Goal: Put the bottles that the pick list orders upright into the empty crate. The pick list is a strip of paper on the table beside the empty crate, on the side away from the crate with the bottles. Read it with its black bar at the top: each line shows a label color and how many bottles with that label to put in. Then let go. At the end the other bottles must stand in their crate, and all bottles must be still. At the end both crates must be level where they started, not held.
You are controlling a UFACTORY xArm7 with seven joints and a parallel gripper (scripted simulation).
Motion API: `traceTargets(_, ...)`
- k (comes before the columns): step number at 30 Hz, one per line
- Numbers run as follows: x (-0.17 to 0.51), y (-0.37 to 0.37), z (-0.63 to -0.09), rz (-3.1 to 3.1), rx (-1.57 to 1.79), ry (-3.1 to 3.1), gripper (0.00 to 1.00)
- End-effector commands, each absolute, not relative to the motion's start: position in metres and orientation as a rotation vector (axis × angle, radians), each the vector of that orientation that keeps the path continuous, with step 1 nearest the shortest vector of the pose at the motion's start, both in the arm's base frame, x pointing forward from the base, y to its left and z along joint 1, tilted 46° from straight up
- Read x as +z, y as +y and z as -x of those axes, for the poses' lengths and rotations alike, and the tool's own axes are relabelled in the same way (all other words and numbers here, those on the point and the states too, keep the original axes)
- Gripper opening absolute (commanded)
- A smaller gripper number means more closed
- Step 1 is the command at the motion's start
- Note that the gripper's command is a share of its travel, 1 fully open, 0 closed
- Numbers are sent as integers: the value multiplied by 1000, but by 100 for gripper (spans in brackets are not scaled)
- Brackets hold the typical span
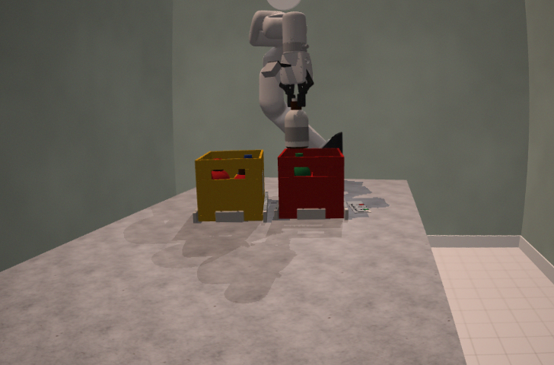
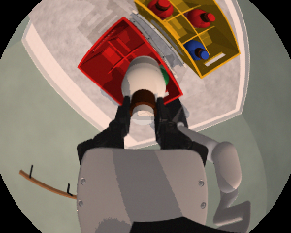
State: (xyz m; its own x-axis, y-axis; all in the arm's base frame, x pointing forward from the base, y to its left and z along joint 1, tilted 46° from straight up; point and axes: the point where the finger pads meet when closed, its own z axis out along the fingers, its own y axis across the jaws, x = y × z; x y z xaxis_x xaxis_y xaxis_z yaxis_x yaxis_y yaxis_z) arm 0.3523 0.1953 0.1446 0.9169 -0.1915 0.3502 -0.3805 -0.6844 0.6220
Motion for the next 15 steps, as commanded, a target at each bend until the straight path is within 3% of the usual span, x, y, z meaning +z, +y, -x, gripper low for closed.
traceTargets(1, 145, 197, -353, -2340, 337, -402, 0)
traceTargets(15, 139, 190, -354, -2340, 337, -402, 0)
